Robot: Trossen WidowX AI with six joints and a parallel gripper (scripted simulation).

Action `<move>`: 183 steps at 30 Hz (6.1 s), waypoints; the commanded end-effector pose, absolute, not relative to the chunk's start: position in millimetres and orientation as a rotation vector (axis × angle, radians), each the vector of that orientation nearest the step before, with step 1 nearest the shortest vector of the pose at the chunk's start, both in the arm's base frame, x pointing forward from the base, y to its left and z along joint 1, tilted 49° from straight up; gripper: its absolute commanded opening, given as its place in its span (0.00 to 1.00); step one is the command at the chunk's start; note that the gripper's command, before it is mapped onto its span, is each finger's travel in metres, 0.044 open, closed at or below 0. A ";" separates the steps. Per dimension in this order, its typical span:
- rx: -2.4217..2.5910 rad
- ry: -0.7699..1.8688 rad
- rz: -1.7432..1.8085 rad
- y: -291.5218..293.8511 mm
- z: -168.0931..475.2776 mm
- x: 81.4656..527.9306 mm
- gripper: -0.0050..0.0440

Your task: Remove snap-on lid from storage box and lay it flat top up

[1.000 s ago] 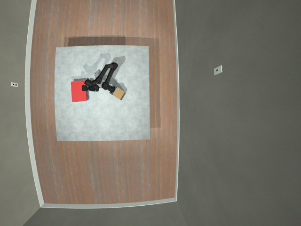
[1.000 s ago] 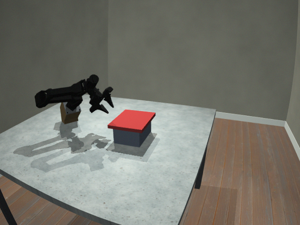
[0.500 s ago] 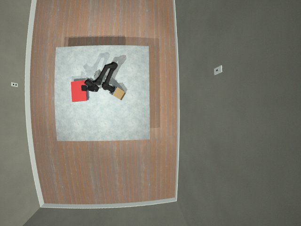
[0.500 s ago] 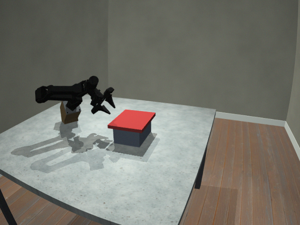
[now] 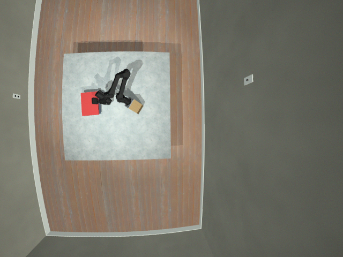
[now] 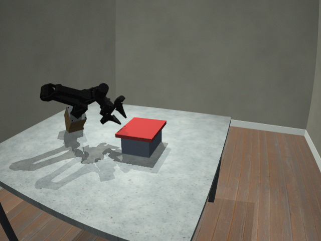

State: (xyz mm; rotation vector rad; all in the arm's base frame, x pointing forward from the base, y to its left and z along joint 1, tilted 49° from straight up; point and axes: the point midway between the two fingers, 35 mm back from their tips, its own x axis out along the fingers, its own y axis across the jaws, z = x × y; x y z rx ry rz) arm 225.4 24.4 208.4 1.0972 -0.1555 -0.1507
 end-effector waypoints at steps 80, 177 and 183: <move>1.106 -0.157 -0.150 13.2 210.6 261.3 0.00; 1.109 -0.158 -0.145 18.3 220.0 260.2 0.00; 1.108 -0.156 -0.147 18.8 220.9 259.9 0.00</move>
